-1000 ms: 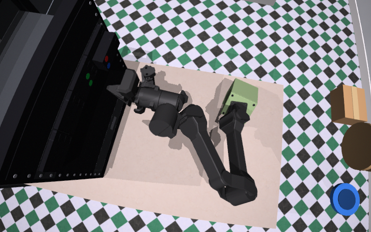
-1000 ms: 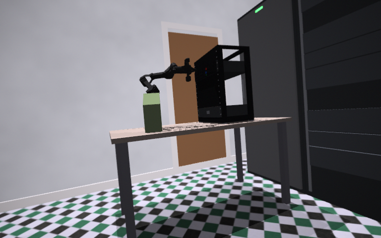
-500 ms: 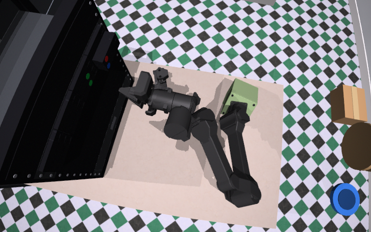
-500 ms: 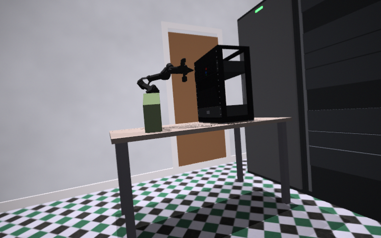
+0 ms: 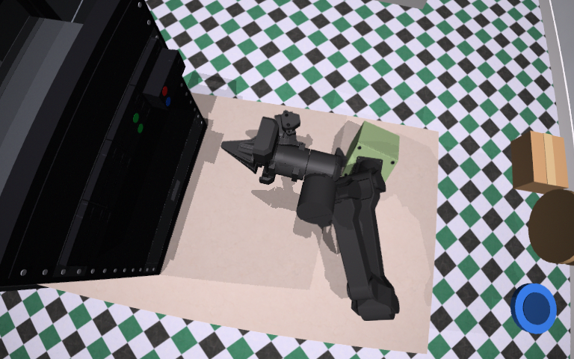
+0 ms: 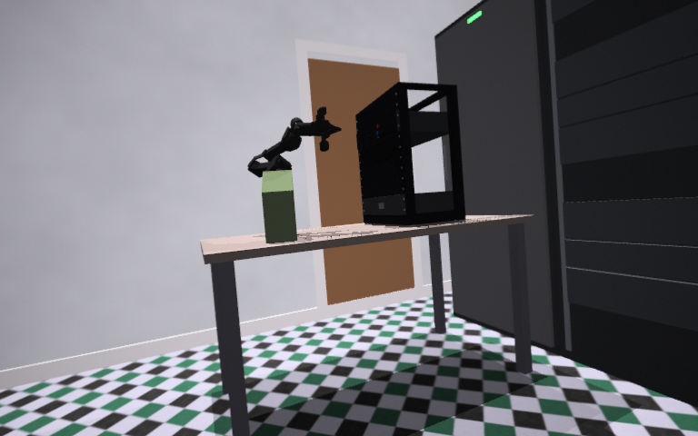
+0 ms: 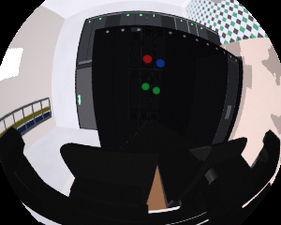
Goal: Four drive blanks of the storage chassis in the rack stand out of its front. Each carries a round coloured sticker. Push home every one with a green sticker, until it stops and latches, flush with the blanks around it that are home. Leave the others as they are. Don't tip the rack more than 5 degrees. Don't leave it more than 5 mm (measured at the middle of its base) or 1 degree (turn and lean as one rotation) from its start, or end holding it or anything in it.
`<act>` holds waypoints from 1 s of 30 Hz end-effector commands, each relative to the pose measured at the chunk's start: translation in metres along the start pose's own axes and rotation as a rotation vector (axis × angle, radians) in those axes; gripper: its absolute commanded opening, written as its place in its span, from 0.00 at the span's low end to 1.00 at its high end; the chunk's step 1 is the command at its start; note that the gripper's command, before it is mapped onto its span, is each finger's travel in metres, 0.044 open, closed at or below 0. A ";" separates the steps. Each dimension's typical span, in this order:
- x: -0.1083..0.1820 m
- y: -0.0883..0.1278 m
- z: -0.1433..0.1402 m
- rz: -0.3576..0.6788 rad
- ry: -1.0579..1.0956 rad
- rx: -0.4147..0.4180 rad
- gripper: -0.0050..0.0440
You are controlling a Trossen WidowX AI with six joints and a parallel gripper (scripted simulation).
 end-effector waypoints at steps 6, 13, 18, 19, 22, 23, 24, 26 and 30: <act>-0.002 0.031 -0.001 0.002 0.003 -0.004 0.10; -0.004 0.047 -0.002 0.002 0.003 -0.004 0.10; -0.004 0.051 -0.002 0.002 0.003 -0.004 0.10; -0.004 0.052 -0.002 0.002 0.003 -0.004 0.10; -0.005 0.055 -0.003 0.002 0.003 -0.004 0.10; -0.005 0.055 -0.003 0.002 0.003 -0.004 0.10; -0.005 0.055 -0.003 0.002 0.003 -0.004 0.10; -0.005 0.056 -0.003 0.002 0.003 -0.004 0.10; -0.005 0.056 -0.003 0.002 0.003 -0.004 0.10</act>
Point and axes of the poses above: the point midway between the two fingers, 35 mm back from their tips, its own y axis back along the fingers, its own z axis across the jaws, x = y × z, the point moved 2 cm from there along y, back along the fingers, and after that the axes turned 5 degrees about y, right-handed, at the moved point
